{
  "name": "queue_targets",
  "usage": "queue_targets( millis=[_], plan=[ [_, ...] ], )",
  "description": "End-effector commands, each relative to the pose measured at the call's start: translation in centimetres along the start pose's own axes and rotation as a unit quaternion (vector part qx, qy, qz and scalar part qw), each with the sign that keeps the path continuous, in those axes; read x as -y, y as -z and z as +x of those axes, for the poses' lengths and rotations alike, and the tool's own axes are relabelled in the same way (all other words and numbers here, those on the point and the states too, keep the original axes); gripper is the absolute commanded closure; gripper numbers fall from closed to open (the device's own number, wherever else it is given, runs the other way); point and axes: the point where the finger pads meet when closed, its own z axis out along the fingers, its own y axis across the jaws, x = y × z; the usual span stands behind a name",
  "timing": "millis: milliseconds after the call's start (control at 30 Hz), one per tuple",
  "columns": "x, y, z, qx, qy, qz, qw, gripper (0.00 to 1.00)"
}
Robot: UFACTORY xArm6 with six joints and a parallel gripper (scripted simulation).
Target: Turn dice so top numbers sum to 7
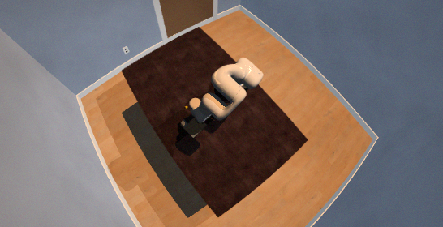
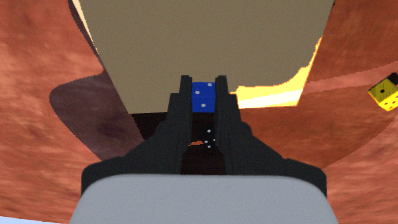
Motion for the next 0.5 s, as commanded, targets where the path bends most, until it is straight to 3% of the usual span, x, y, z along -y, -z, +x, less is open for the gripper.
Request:
queue_targets(
  millis=[0,167,467],
  plan=[
    [0.00,0.06,0.10,-0.001,0.000,0.000,1.000,0.89],
    [0.00,0.06,0.10,-0.001,0.000,0.000,1.000,0.89],
    [0.00,0.06,0.10,-0.001,0.000,0.000,1.000,0.77]
  ],
)
